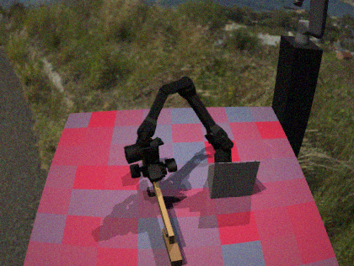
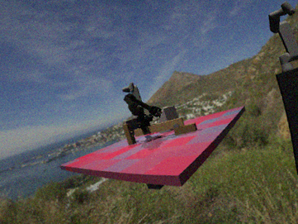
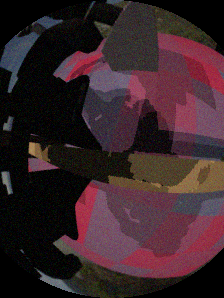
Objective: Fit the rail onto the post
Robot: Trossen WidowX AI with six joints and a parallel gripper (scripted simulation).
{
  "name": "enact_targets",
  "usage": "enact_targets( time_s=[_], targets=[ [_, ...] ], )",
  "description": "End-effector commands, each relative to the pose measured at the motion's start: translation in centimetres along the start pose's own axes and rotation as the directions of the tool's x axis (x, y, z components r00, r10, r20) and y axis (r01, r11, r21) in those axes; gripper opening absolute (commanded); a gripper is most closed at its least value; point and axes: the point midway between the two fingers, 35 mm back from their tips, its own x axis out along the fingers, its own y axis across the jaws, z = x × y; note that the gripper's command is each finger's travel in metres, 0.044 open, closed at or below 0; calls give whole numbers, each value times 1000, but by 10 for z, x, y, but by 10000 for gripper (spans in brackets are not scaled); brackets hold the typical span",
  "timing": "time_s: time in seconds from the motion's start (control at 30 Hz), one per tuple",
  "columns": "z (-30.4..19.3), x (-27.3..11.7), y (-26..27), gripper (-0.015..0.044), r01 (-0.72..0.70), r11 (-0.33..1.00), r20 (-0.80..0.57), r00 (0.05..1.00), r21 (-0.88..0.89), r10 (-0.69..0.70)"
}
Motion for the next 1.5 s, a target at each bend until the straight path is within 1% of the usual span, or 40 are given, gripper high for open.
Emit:
enact_targets(
  time_s=[0.0, 1.47],
  targets=[
    [-3, -2, -1, 0, 5, 1000, -1, 1000, -2, -5],
    [-16, -2, -1, 0, 5, 1000, -2, 1000, -2, -5]
  ],
)
